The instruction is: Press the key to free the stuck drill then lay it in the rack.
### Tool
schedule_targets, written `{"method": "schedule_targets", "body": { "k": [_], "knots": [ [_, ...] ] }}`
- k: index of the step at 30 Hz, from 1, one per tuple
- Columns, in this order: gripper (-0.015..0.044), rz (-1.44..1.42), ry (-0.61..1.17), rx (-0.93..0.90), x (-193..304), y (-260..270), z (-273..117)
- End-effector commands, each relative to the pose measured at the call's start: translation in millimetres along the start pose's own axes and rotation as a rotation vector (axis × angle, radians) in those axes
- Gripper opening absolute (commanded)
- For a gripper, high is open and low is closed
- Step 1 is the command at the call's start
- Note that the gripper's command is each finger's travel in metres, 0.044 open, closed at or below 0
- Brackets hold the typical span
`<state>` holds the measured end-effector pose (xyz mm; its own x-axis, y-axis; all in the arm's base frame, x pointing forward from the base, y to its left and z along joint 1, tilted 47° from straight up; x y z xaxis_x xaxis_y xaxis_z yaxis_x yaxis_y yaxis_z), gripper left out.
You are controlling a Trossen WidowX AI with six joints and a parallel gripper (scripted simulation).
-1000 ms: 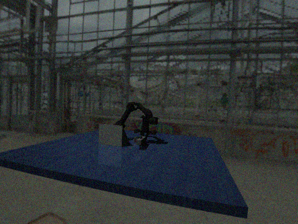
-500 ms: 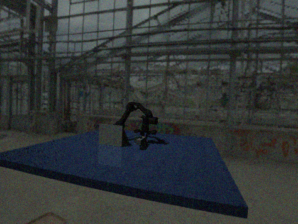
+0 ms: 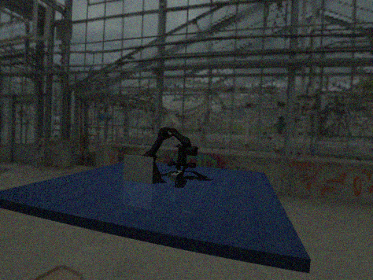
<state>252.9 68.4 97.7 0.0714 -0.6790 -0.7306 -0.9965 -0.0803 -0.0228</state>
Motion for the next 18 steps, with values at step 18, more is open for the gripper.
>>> {"method": "schedule_targets", "body": {
  "k": [18],
  "knots": [
    [0.0000,-0.001,0.003,0.003,-21.4,2.0,-0.2]
  ]
}}
Point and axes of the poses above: the point midway between the two fingers, 35 mm back from their tips, its own z axis out along the fingers, its own y axis across the jaws, x = y × z, the point moved 3 cm from there along -z, back along the fingers, and after that the axes turned 6 degrees about z, right-handed, at the moved point
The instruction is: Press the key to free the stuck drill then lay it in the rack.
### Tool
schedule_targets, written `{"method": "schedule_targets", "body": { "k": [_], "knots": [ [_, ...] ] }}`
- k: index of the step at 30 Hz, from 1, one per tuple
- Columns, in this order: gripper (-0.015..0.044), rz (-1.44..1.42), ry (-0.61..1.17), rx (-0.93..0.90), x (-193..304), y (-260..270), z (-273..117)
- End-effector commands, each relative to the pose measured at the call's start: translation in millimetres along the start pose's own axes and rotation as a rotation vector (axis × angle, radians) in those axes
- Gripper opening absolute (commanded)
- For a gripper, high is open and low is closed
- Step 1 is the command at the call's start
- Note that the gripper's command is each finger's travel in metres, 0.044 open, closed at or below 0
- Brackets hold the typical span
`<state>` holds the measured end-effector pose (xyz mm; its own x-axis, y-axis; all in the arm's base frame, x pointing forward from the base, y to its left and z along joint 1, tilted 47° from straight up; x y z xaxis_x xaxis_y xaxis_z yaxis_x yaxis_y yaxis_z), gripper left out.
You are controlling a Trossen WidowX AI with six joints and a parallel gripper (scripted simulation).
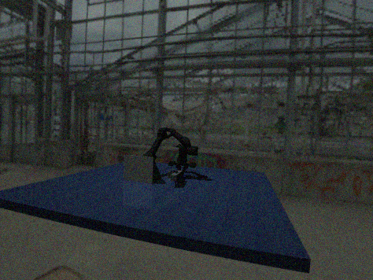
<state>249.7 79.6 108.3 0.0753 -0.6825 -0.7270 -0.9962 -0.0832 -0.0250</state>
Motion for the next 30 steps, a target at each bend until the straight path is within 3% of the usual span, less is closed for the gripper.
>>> {"method": "schedule_targets", "body": {
  "k": [1,30],
  "knots": [
    [0.0000,0.003,-0.002,0.004,-7.4,0.0,-1.3],
    [0.0000,0.002,-0.004,0.004,-48.7,2.4,-2.4]
  ]
}}
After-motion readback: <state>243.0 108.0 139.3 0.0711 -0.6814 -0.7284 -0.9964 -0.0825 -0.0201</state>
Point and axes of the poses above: the point midway between the two fingers, 35 mm back from their tips, its own z axis out along the fingers, its own y axis across the jaws, x = y × z, the point moved 3 cm from there along -z, back along the fingers, and after that the axes turned 6 degrees about z, right-handed, at the moved point
